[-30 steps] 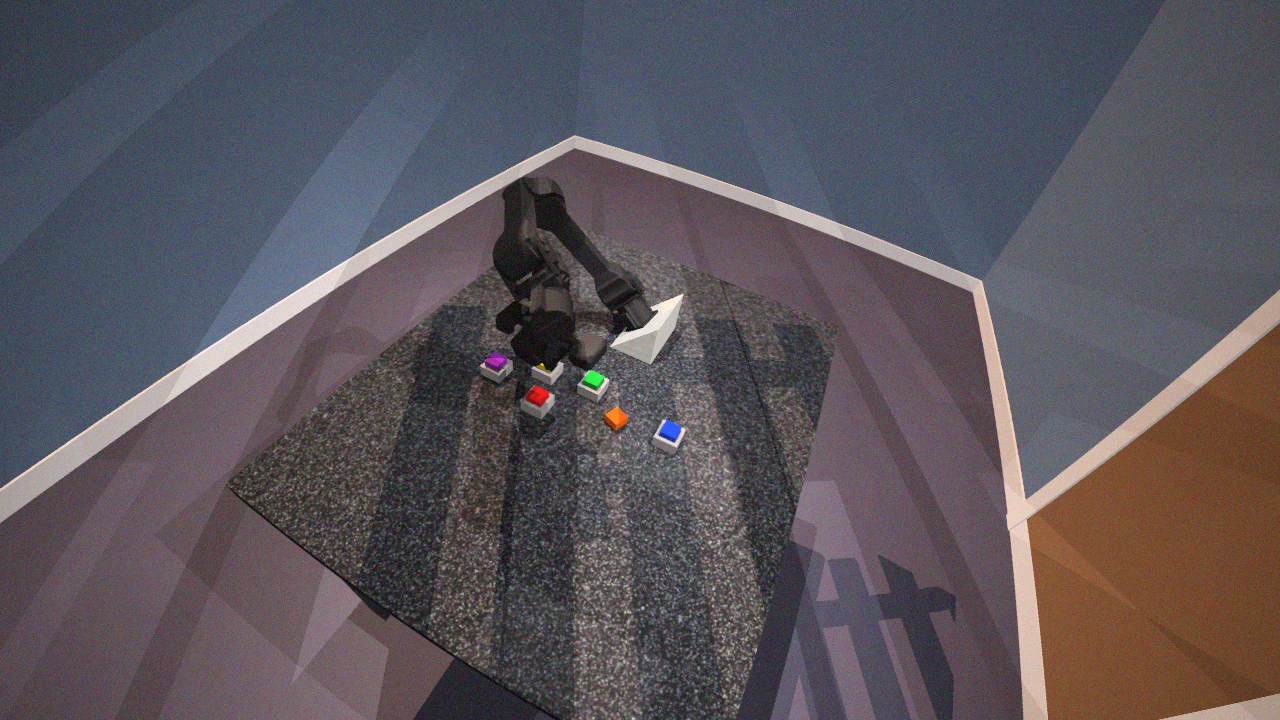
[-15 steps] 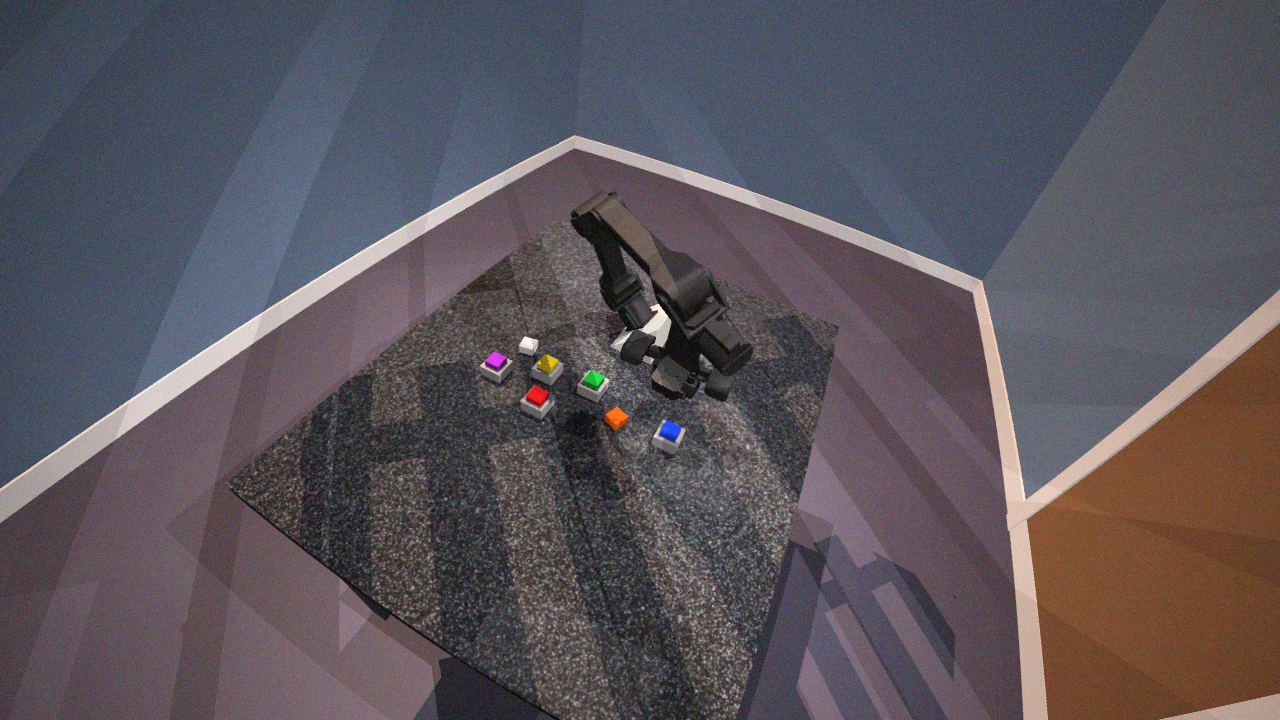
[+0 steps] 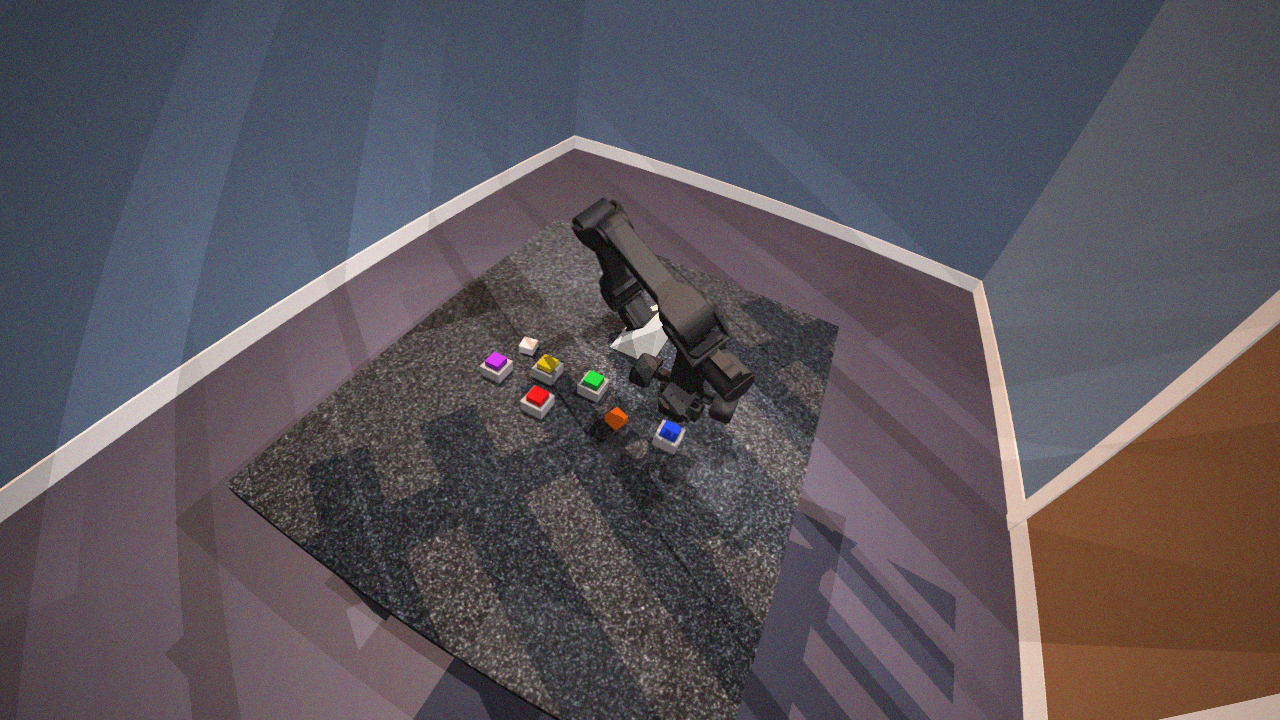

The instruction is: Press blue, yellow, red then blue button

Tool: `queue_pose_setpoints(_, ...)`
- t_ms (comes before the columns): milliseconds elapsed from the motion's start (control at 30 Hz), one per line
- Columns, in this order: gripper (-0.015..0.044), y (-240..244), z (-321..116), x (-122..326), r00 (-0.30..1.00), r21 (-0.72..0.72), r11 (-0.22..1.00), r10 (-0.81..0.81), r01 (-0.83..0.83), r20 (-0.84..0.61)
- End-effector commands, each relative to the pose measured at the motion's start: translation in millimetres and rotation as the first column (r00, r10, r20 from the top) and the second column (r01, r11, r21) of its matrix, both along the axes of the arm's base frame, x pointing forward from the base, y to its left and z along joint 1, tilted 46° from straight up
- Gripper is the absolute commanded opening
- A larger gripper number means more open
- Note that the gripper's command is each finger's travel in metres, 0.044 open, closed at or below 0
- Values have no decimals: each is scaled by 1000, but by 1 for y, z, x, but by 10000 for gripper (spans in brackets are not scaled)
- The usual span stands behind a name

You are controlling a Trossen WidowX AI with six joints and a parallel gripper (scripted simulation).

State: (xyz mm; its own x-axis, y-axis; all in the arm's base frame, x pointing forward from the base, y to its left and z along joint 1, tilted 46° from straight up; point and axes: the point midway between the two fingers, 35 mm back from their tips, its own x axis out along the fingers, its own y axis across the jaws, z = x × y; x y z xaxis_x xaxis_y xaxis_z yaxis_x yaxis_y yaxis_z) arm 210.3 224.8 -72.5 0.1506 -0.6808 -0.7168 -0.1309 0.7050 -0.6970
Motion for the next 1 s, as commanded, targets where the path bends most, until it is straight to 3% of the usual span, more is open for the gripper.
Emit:
queue_pose_setpoints(0,20,-10,-9,1,1000,-5,1000,8,-8,1)
queue_pose_setpoints(967,20,-35,-34,6,1000,-6,1000,8,-8,2)
